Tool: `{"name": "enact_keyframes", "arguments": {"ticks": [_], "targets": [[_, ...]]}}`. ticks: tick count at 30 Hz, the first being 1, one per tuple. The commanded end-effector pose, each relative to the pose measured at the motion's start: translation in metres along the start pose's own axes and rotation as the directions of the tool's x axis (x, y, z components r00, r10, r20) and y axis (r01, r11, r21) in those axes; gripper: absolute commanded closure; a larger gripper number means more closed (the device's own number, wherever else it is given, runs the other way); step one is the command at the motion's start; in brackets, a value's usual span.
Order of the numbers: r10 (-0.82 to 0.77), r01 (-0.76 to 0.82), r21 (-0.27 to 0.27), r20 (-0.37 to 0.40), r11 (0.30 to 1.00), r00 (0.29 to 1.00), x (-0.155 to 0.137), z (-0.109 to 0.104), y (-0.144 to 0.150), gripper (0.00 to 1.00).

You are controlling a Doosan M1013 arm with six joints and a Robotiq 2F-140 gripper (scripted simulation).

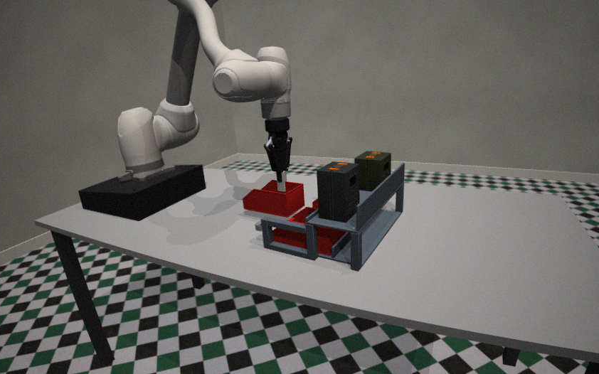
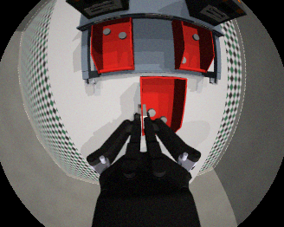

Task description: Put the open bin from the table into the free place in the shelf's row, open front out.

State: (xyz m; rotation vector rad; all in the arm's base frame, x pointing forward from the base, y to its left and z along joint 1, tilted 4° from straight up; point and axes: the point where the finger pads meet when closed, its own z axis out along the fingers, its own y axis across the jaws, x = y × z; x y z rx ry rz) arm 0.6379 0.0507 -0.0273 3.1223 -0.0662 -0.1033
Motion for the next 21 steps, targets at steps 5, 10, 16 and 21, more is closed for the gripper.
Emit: {"name": "enact_keyframes", "arguments": {"ticks": [5, 10, 16, 21], "targets": [[0.0, 0.0, 0.0, 0.006, 1.0, 1.0, 0.0003, -0.0004, 0.0, 1.0], [0.0, 0.0, 0.0, 0.022, 1.0, 1.0, 0.0011, -0.0011, 0.0, 1.0], [0.0, 0.0, 0.0, 0.057, 1.0, 0.998, 0.0027, -0.0027, 0.0, 1.0], [0.0, 0.0, 0.0, 0.079, 1.0, 0.997, 0.0038, -0.0037, 0.0, 1.0]]}}
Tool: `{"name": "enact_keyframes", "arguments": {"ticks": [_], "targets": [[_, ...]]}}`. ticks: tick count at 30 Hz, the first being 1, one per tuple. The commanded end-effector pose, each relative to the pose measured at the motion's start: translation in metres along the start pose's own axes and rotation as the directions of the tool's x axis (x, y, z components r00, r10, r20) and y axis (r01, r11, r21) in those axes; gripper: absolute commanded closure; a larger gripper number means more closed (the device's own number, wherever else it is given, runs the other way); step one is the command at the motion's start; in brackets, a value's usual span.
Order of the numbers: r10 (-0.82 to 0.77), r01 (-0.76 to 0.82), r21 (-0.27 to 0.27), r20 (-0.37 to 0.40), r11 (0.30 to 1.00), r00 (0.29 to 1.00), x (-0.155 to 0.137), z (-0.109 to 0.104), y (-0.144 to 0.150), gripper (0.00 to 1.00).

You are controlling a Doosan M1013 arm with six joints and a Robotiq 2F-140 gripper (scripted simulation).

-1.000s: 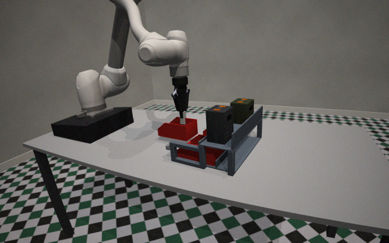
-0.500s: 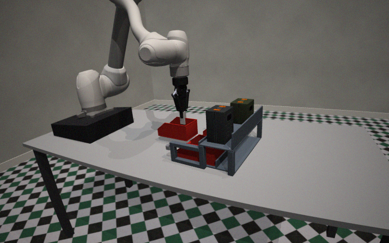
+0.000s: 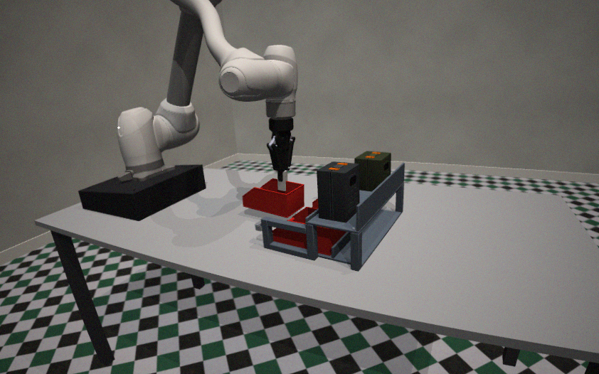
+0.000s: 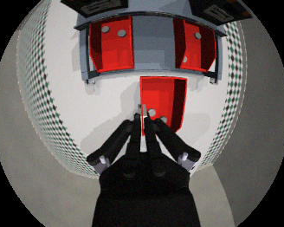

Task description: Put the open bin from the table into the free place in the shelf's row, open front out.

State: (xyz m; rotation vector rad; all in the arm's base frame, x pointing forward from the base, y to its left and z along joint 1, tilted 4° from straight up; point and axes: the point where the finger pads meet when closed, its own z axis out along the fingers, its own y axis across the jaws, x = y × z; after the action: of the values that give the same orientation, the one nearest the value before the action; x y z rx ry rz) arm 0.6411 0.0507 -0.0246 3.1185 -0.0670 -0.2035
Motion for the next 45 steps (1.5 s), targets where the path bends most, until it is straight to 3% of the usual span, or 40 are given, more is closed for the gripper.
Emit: {"name": "enact_keyframes", "arguments": {"ticks": [1, 23, 45], "targets": [[0.0, 0.0, 0.0, 0.023, 1.0, 1.0, 0.001, -0.0012, 0.0, 1.0], [0.0, 0.0, -0.001, 0.167, 1.0, 0.986, 0.0075, -0.0082, 0.0, 1.0], [0.0, 0.0, -0.001, 0.182, 1.0, 0.983, 0.0082, -0.0089, 0.0, 1.0]]}}
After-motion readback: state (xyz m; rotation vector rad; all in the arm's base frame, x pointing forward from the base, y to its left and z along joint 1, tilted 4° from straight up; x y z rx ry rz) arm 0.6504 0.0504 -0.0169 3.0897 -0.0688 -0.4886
